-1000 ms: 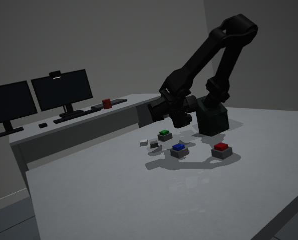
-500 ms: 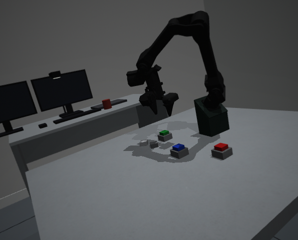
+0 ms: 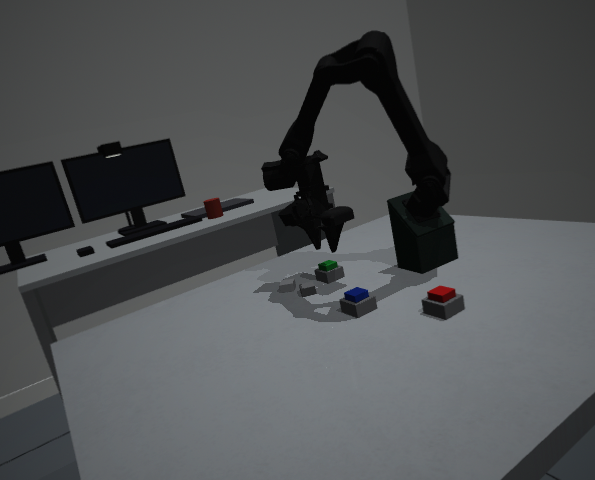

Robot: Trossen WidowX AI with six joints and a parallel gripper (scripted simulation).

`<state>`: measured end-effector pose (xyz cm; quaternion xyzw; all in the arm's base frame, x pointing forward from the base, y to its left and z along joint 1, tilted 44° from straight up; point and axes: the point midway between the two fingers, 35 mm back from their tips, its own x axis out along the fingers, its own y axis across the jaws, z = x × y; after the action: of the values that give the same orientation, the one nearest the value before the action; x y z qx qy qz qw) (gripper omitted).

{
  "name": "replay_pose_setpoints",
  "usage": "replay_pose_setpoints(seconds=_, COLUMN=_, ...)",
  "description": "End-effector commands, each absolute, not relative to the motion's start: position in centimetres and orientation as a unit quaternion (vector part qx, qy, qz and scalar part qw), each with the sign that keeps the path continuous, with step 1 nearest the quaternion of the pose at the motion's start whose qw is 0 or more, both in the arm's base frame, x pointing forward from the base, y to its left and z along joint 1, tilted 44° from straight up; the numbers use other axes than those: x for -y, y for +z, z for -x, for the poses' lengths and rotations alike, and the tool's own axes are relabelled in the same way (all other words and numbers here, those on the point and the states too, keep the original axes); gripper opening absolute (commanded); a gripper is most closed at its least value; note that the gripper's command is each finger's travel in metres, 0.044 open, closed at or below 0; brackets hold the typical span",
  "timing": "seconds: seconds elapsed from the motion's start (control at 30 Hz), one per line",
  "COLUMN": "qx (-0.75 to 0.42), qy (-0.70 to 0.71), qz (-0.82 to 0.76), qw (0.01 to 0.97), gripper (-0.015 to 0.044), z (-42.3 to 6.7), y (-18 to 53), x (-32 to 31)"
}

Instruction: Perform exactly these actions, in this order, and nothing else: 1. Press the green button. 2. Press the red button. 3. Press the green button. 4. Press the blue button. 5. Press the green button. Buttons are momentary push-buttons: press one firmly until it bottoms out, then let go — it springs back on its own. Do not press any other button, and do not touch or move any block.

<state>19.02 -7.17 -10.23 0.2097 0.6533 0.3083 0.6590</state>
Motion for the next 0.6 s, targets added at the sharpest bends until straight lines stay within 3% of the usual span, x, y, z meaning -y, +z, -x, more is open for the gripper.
replay_pose_setpoints(seconds=0.0, qx=-0.65, qy=0.304, qz=-0.211, qw=0.664, gripper=0.0138, z=-19.08, y=-10.68, x=6.88)
replay_pose_setpoints(seconds=0.17, qx=-0.65, qy=0.304, qz=-0.211, qw=0.664, gripper=0.002, z=-19.08, y=-10.68, x=6.88)
replay_pose_setpoints(seconds=0.57, qx=-0.65, qy=0.304, qz=-0.211, qw=0.664, gripper=0.002, z=-19.09, y=-10.98, x=6.62)
